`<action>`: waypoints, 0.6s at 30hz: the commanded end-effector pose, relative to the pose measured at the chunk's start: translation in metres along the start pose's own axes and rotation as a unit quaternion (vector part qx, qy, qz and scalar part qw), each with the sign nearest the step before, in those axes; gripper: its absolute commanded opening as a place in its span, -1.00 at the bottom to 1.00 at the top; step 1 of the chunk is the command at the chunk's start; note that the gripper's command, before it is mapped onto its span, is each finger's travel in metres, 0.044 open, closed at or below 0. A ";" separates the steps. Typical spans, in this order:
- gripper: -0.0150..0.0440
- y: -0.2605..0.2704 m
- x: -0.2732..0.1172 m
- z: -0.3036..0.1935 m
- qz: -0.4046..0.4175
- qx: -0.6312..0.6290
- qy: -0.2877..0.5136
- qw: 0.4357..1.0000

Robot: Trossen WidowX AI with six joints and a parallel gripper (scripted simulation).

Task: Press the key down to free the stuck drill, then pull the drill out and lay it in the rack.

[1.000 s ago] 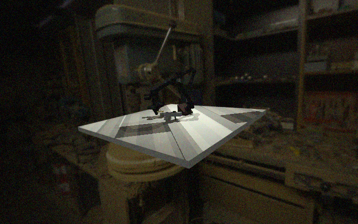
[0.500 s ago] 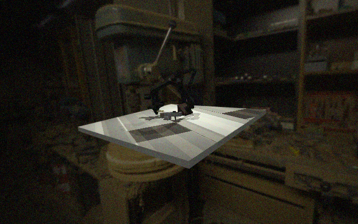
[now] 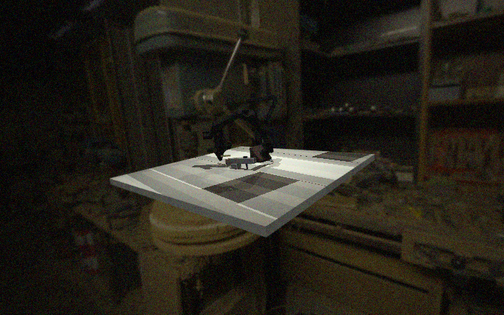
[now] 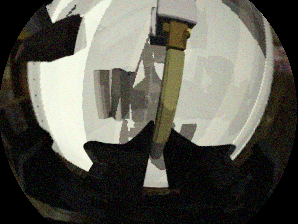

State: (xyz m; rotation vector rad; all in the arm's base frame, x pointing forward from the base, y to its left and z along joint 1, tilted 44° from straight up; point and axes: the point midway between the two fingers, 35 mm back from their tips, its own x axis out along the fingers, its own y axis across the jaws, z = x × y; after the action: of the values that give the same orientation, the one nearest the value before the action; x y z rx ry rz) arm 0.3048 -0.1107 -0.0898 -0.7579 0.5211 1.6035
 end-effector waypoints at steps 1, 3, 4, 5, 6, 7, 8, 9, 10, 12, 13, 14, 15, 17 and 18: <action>-0.49 -0.001 -0.003 0.000 0.000 -0.003 0.003 1.000; -0.49 -0.001 -0.004 0.000 0.000 -0.003 0.003 1.000; -0.49 -0.001 -0.004 0.000 0.000 -0.003 0.003 1.000; -0.49 -0.001 -0.004 0.000 0.000 -0.003 0.003 1.000; -0.49 -0.001 -0.004 0.000 0.000 -0.003 0.003 1.000; -0.49 -0.001 -0.005 0.000 0.000 -0.003 0.003 1.000; -0.49 -0.001 -0.005 0.000 0.000 -0.003 0.003 1.000; -0.49 -0.001 -0.005 0.000 0.000 -0.003 0.003 1.000; -0.49 -0.001 -0.005 0.000 0.000 -0.003 0.003 1.000; -0.49 -0.002 -0.006 0.000 0.000 -0.003 0.003 1.000; -0.49 -0.002 -0.006 0.000 0.000 -0.003 0.003 1.000; -0.49 -0.002 -0.006 0.000 0.000 -0.003 0.003 1.000; -0.49 -0.002 -0.006 0.000 0.000 -0.003 0.003 1.000; -0.49 -0.002 -0.007 0.000 0.000 -0.003 0.003 1.000; -0.49 -0.002 -0.007 0.000 0.000 -0.003 0.003 1.000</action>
State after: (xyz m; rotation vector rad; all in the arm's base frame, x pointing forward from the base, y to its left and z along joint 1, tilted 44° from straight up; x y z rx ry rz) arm 0.3058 -0.1134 -0.0865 -0.7580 0.5212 1.6035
